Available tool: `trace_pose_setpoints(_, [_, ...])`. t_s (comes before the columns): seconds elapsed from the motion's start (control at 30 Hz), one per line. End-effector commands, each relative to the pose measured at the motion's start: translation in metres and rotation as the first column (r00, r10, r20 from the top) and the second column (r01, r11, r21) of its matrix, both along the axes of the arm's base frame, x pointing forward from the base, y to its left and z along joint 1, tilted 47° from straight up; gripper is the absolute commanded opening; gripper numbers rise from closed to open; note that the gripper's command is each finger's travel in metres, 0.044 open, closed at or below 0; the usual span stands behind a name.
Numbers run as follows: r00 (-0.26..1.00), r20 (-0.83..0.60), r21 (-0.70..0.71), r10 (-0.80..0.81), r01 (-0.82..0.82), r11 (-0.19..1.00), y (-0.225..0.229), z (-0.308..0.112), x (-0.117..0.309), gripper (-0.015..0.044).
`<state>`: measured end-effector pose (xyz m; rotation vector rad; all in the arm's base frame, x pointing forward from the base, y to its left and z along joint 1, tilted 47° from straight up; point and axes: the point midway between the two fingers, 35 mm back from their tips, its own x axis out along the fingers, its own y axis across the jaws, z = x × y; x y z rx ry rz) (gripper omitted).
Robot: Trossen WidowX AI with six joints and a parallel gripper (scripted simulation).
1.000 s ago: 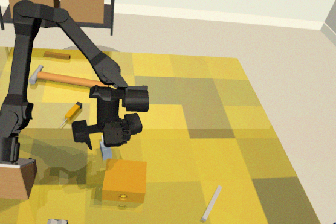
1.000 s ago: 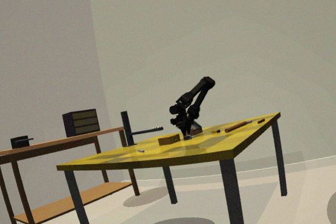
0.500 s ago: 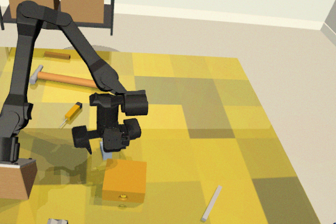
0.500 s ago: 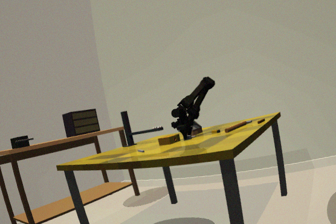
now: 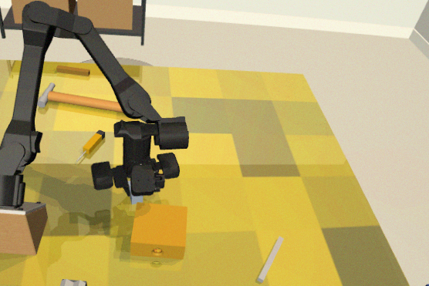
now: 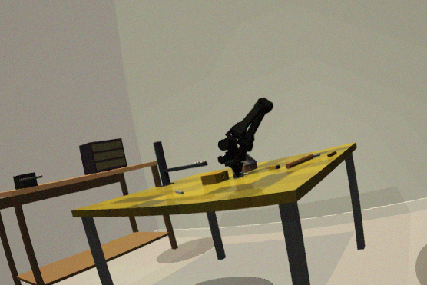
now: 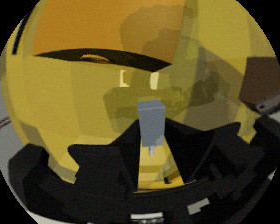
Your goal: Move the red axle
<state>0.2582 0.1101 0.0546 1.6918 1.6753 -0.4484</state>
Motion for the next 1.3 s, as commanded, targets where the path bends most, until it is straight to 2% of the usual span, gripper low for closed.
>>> trace_pose_setpoints(0.0, [1.000,-0.002,-0.004,-0.003,0.003,1.000,0.000,-0.001,0.000,0.0079])
trace_pose_setpoints(0.13, [1.000,-0.002,-0.004,-0.003,0.003,1.000,0.000,-0.001,0.000,0.0052])
trace_pose_setpoints(0.2, [1.000,-0.002,-0.004,-0.003,0.003,1.000,-0.001,0.000,0.000,0.0000])
trace_pose_setpoints(0.73, [1.000,-0.004,-0.010,-0.003,0.003,1.000,-0.058,0.046,-0.005,0.0000])
trace_pose_setpoints(0.97, [1.000,-0.009,-0.007,-0.009,0.009,1.000,-0.064,0.050,-0.005,0.0000])
trace_pose_setpoints(1.27, [0.975,-0.163,0.002,-0.153,0.155,0.988,-0.062,0.049,-0.005,0.0000])
